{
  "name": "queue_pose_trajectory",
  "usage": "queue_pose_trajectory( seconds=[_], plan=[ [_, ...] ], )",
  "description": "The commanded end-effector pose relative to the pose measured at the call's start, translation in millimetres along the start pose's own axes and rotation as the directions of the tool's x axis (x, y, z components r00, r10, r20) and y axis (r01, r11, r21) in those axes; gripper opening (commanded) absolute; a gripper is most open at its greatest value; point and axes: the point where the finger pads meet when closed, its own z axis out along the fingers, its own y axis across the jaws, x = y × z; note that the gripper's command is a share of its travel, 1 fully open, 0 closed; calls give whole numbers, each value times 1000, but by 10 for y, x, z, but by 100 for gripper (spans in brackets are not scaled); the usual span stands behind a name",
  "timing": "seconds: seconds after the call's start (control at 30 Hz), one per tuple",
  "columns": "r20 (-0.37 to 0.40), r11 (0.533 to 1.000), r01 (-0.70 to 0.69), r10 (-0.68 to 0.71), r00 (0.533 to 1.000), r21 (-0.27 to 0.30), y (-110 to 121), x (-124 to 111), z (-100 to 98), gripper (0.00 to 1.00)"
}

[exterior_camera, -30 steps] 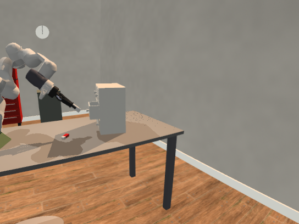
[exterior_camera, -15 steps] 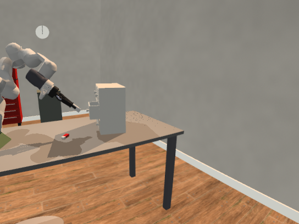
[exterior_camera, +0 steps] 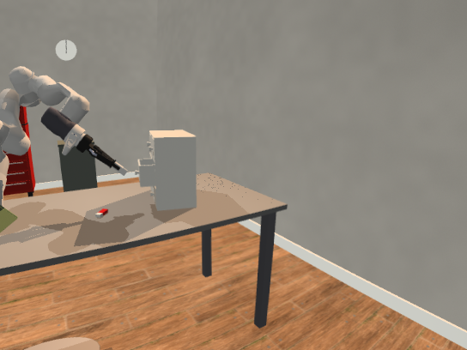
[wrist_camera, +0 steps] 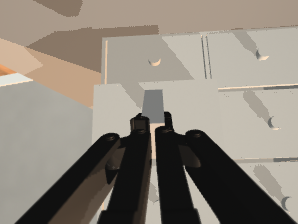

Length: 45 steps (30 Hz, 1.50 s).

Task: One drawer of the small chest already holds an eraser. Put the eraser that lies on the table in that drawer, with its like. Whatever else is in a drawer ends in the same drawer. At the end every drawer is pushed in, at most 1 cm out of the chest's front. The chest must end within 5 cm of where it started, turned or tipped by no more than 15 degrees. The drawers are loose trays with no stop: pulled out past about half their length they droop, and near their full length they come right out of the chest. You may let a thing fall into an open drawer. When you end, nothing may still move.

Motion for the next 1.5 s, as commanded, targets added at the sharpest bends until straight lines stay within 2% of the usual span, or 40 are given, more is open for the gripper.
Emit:
queue_pose_trajectory(
  seconds=[0.0, 0.47, 1.47],
  plan=[
    [0, 1000, 5, -5, 1000, 4, -16, -20, 16, 0],
    [0, 1000, 5, -5, 1000, 4, -16, -109, 121, 0],
    [0, 1000, 5, -5, 1000, 4, -16, -425, 498, 0]
  ],
)
